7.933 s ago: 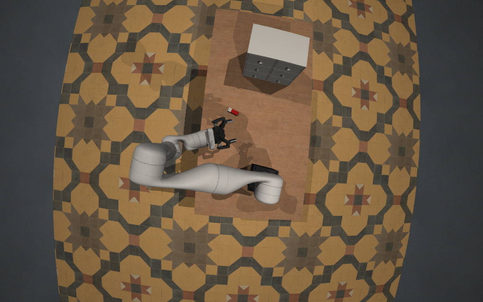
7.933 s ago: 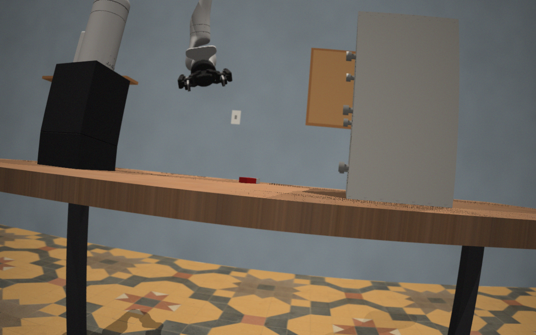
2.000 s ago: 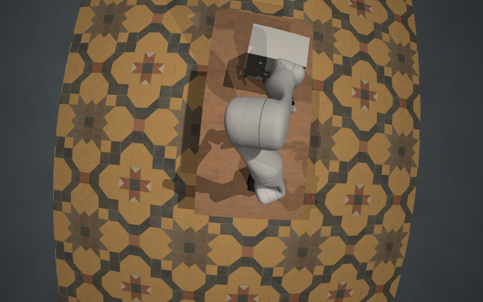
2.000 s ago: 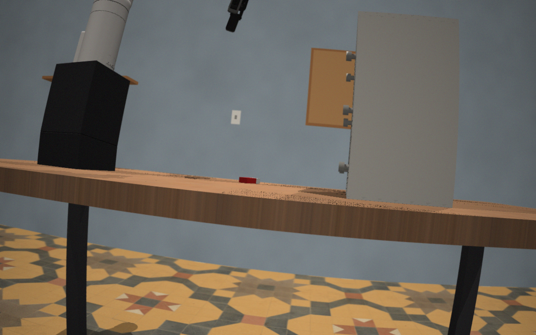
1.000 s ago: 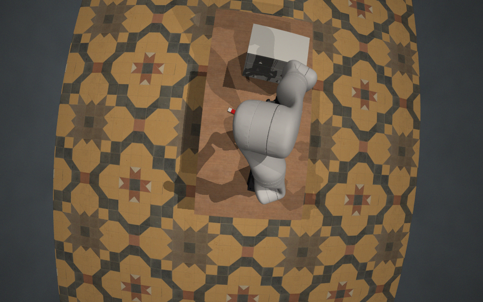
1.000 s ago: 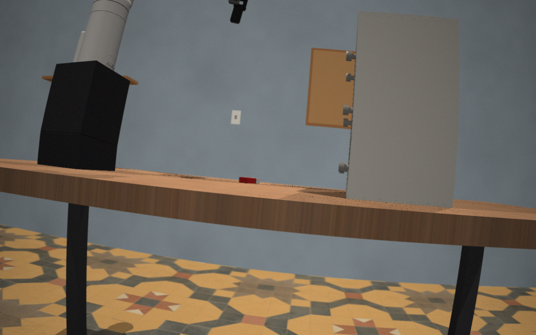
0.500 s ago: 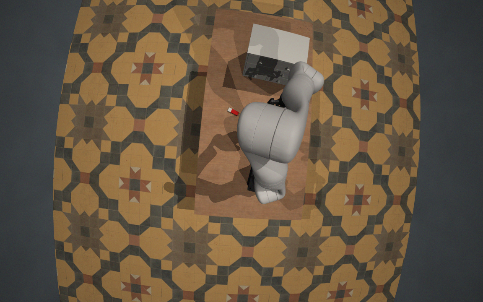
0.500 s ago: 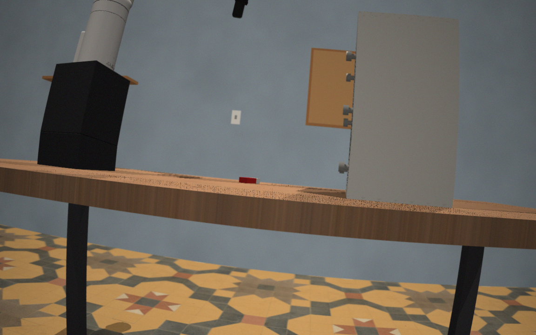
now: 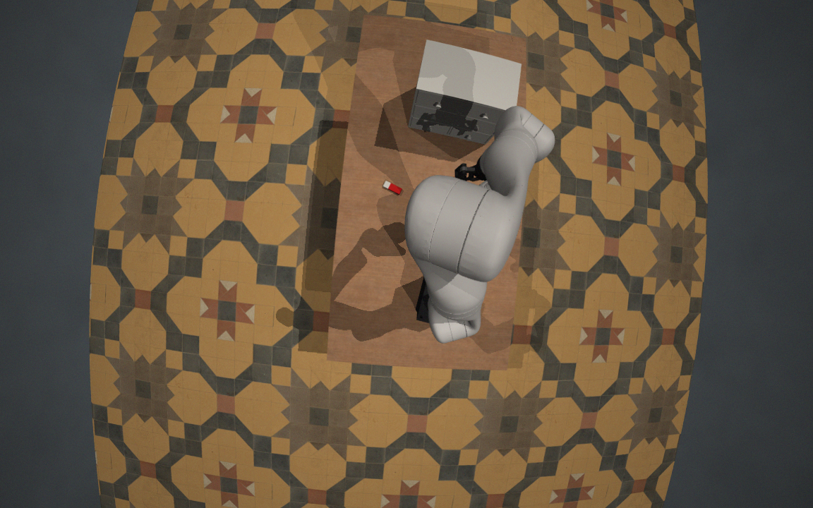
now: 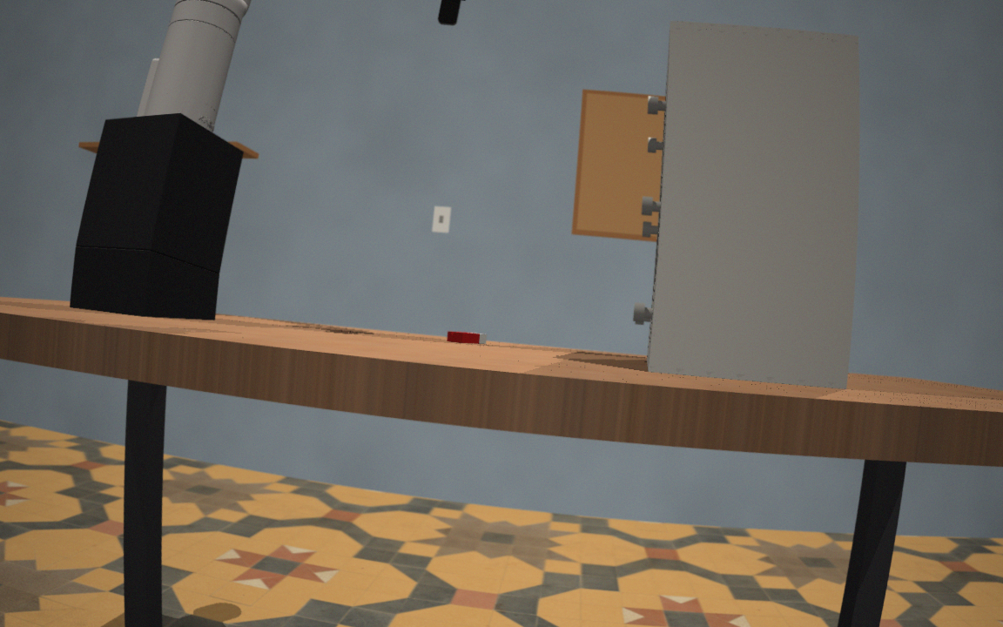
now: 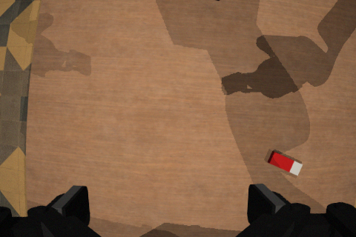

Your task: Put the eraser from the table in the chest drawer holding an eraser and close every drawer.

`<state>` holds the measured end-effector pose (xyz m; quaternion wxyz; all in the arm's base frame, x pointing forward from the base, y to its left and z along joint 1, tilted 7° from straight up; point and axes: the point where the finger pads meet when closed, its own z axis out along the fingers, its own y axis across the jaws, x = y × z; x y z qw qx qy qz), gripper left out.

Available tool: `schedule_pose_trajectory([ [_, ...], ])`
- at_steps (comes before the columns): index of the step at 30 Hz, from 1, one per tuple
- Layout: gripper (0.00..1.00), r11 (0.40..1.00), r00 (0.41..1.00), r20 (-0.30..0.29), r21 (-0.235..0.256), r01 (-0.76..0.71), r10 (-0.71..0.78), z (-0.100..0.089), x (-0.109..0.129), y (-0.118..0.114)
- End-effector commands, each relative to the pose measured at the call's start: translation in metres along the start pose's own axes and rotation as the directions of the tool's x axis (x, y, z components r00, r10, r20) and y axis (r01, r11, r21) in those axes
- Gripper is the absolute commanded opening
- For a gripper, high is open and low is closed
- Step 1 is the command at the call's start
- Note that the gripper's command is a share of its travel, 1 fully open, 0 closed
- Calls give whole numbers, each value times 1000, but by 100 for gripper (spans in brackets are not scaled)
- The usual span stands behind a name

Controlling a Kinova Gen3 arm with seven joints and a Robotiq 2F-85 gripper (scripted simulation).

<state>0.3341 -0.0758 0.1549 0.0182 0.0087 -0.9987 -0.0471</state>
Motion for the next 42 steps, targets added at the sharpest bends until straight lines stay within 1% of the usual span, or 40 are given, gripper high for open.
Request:
schedule_pose_trajectory([
  [1, 100, 1000, 1000, 8, -2, -9, 9, -2, 0, -3],
  [3, 100, 1000, 1000, 8, -2, -9, 9, -2, 0, -3],
  [4, 100, 1000, 1000, 19, -6, -21, 21, -4, -1, -6],
  [8, 100, 1000, 1000, 19, -6, -21, 21, -4, -1, -6],
  [9, 100, 999, 999, 28, -9, -31, 32, -6, -1, -8],
  [31, 100, 998, 996, 58, -20, -65, 66, -13, -2, -17],
  [42, 100, 997, 996, 61, -21, -69, 70, -13, -2, -19],
])
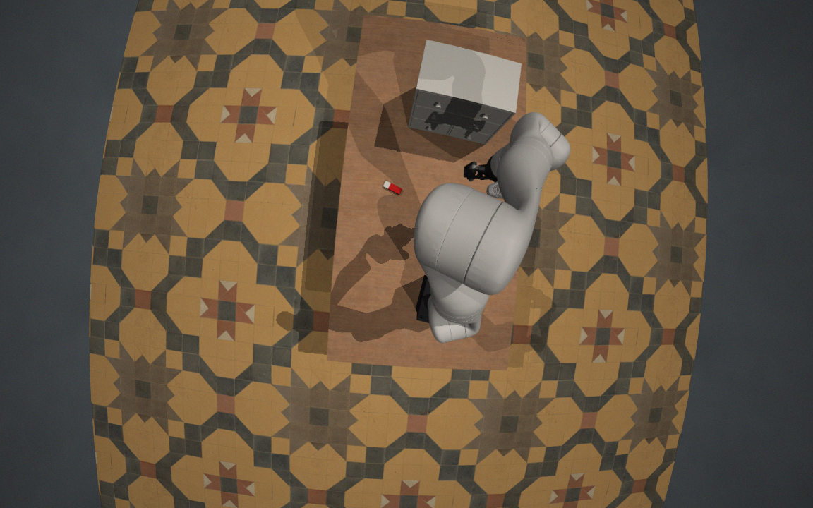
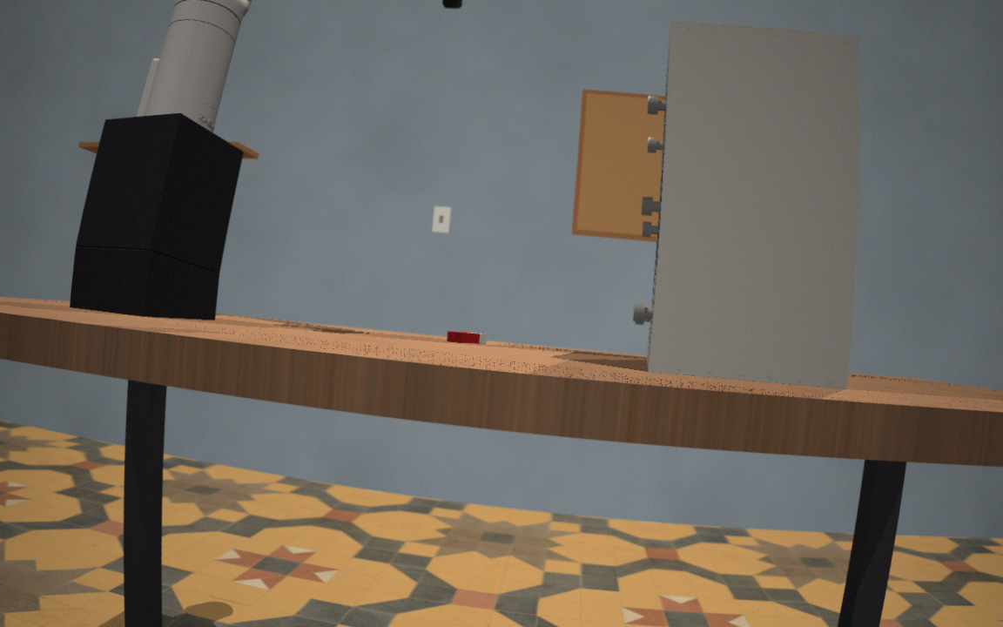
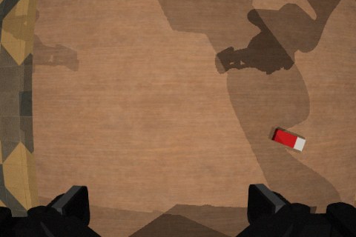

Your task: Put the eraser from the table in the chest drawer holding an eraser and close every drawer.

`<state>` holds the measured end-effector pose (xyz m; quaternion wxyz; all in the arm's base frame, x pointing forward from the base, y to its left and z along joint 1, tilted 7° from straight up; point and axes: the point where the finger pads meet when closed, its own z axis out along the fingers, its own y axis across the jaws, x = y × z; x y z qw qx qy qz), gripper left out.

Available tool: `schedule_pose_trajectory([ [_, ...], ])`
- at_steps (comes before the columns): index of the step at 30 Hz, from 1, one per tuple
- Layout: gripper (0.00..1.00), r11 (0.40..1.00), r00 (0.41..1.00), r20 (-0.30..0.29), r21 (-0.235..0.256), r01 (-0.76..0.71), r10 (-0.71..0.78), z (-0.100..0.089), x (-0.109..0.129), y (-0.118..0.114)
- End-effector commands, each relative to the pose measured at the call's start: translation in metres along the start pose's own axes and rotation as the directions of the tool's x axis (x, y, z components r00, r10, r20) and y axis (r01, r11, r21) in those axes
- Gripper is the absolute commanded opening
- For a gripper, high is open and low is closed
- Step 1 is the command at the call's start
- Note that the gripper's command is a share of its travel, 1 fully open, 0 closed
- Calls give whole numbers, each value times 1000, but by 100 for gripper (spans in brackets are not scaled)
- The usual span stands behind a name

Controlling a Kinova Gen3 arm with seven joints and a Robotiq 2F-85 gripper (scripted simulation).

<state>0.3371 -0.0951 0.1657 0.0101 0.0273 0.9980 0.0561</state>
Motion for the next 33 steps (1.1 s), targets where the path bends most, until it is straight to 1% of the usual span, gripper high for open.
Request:
schedule_pose_trajectory([
  [1, 100, 1000, 1000, 2, 0, -1, 1, -1, 0, 0],
  [18, 100, 1000, 1000, 2, 0, -1, 1, -1, 0, 0],
  [21, 100, 1000, 1000, 2, 0, -2, 2, 2, -1, 0],
  [25, 100, 1000, 1000, 2, 0, -12, 12, 16, -5, -1],
  [27, 100, 1000, 1000, 2, 0, -12, 12, 16, -5, -1],
  [30, 100, 1000, 1000, 2, 0, -24, 24, 36, -10, -1],
  [33, 100, 999, 999, 2, 0, -41, 41, 62, -16, -2],
])
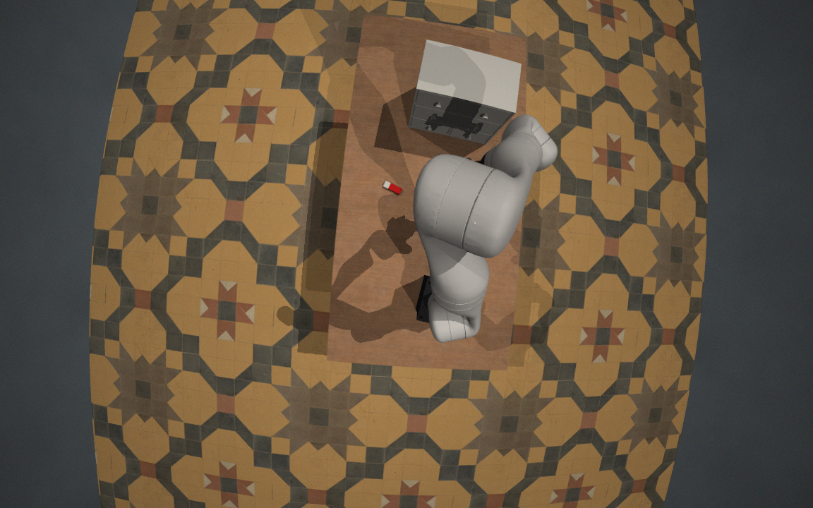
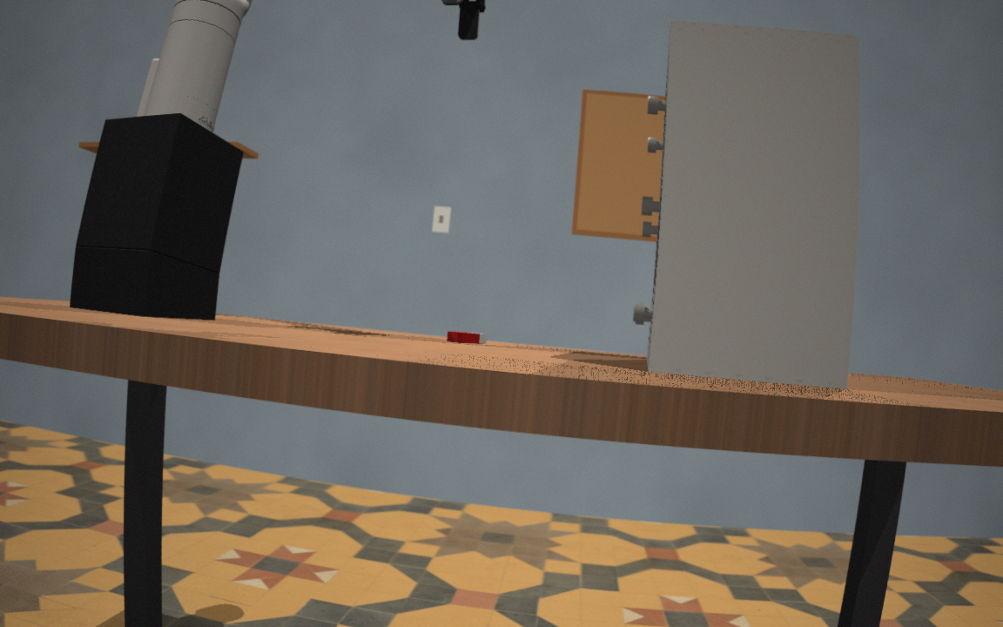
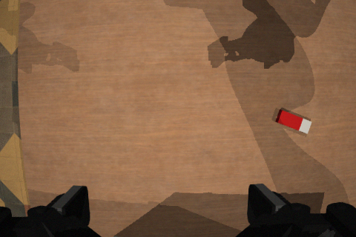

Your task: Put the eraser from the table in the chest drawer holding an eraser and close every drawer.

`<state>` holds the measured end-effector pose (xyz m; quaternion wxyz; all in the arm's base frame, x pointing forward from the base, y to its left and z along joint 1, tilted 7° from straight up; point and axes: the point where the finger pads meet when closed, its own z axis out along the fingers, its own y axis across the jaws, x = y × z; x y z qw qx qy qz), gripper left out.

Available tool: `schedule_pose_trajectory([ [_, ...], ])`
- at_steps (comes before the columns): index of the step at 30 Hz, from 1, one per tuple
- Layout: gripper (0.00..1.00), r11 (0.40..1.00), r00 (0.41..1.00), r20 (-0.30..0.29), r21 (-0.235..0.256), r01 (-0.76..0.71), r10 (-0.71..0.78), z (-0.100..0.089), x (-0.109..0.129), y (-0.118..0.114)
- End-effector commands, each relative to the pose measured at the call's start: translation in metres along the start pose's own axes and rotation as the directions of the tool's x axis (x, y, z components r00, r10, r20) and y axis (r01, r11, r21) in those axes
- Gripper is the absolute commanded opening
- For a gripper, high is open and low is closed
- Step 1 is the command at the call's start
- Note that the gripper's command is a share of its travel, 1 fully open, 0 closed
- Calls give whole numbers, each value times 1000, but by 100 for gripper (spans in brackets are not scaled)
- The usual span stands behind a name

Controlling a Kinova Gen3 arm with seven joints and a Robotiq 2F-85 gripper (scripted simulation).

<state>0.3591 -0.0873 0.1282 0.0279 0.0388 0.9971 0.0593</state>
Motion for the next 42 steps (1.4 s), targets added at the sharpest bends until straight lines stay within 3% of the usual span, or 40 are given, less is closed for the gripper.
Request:
schedule_pose_trajectory([
  [1, 100, 1000, 999, -35, 8, -26, 26, 33, 3, -7],
  [9, 100, 998, 997, -34, 10, -69, 69, 101, -12, -9],
  [14, 100, 997, 996, -34, 10, -77, 77, 113, -15, -9],
  [30, 100, 997, 997, -24, 9, -79, 79, 117, -16, -9],
  [42, 100, 997, 996, 47, 9, -79, 78, 126, -22, -10],
])
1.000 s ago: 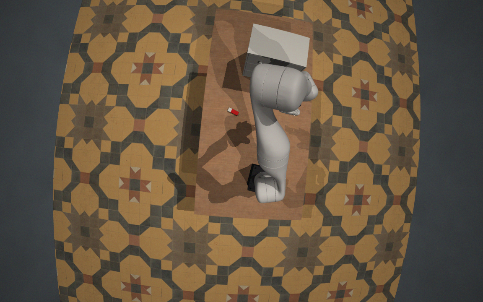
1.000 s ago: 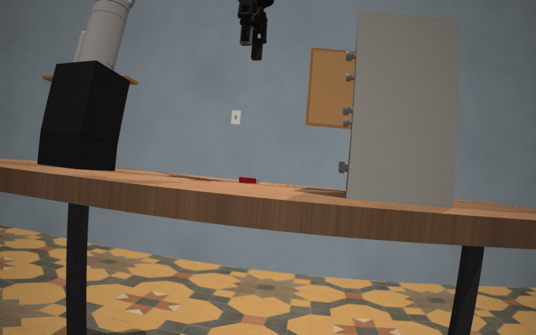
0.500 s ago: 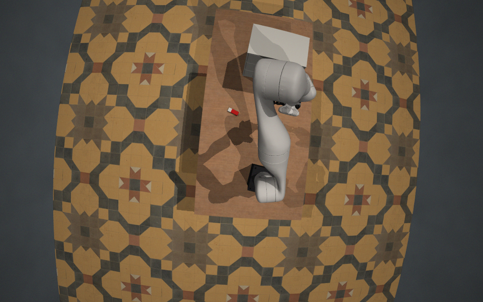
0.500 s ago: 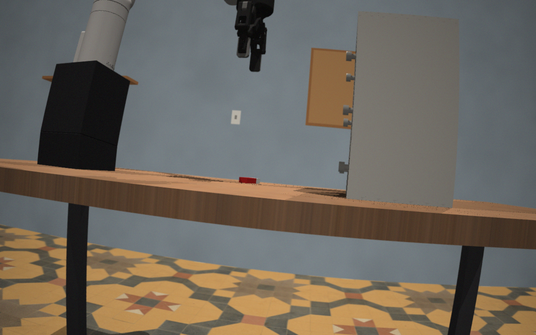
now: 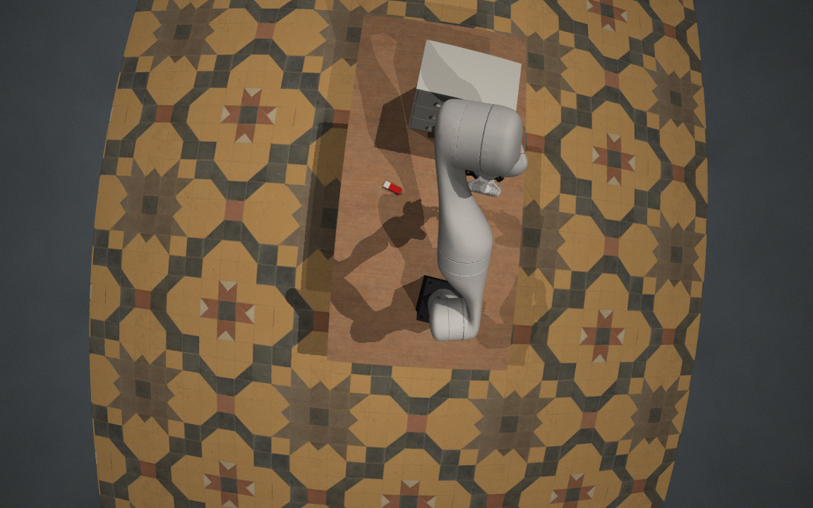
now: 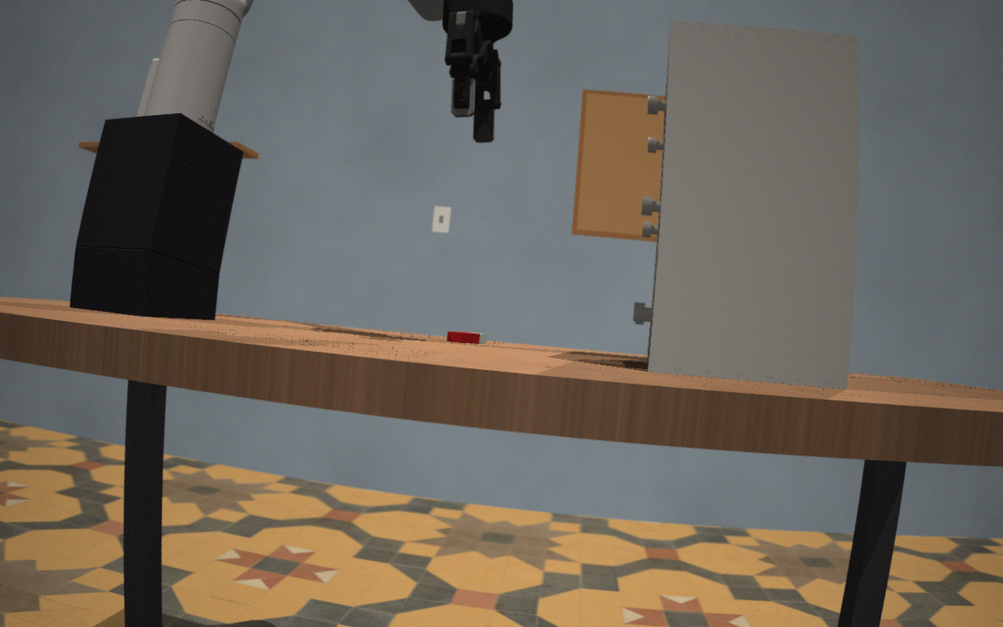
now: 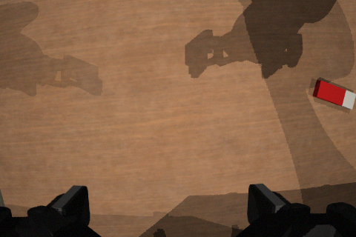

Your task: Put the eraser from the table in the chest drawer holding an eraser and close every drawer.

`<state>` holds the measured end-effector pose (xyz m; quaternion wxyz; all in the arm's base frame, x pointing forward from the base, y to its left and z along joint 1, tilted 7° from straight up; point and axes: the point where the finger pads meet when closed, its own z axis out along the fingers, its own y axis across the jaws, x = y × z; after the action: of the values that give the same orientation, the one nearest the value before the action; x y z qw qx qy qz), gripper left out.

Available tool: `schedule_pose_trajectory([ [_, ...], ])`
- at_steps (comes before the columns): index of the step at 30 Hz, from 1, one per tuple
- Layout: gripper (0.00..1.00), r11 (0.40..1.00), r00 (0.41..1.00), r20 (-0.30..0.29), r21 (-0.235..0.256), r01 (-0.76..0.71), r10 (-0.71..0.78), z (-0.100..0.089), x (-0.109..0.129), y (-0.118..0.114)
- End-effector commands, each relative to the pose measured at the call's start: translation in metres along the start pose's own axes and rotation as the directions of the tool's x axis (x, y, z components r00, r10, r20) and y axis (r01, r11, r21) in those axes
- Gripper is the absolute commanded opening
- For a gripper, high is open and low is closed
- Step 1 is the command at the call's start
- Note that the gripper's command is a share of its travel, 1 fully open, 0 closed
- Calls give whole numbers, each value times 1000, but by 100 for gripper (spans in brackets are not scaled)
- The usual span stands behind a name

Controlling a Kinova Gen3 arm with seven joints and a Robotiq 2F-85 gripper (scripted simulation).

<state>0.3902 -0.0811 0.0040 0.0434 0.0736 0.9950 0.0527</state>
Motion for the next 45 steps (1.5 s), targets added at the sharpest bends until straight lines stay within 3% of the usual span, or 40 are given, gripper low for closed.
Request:
schedule_pose_trajectory([
  [1, 100, 1000, 1000, 21, -3, -12, 12, 1, 1, -3],
  [4, 100, 1000, 999, 30, -2, -12, 12, 2, 0, -3],
  [23, 100, 1000, 972, 235, -1, -11, 11, 28, -17, -4],
  [35, 100, 1000, 912, 411, -2, -11, 11, 50, -33, -4],
  [37, 100, 1000, 912, 411, -2, -11, 11, 50, -33, -4],
  [45, 100, 1000, 854, 520, -2, -11, 10, 65, -43, -4],
])
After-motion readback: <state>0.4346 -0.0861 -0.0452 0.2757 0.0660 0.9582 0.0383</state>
